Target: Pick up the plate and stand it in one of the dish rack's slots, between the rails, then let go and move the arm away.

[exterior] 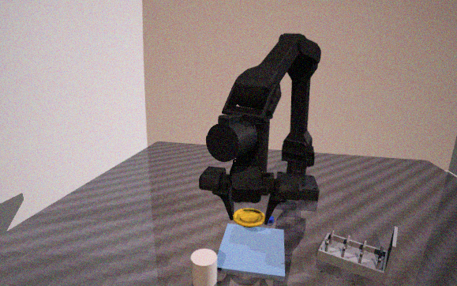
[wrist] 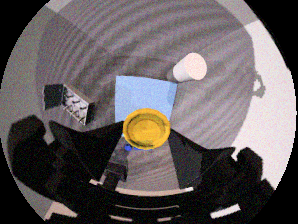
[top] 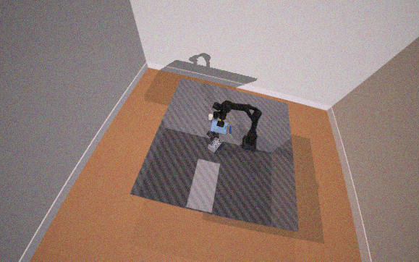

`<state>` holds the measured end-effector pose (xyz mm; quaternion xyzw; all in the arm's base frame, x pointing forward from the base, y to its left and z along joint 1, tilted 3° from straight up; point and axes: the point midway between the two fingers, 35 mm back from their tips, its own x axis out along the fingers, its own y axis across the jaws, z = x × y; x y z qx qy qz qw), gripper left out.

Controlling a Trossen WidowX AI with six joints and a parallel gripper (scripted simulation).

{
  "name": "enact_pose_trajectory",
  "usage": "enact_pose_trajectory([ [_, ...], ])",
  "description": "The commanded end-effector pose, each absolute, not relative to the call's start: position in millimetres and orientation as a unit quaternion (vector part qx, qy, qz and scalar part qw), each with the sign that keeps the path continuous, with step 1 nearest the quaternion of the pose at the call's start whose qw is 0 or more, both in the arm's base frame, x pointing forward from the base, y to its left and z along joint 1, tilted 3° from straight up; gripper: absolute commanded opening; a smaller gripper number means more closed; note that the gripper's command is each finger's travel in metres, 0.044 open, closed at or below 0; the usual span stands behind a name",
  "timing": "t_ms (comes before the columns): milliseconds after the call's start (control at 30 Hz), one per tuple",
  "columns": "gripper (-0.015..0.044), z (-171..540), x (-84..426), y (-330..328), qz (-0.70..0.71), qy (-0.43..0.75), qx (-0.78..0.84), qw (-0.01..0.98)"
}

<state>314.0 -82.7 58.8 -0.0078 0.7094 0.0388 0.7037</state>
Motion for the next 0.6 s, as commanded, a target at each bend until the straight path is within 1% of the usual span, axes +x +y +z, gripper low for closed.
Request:
enact_pose_trajectory([
  [0, 0.0, 80.2, 317.3, -84.4, 0.039, 0.705, -0.01, 0.708],
  [567, 0.0, 147.3, 320.2, -88.3, 0.039, 0.705, -0.01, 0.708],
])
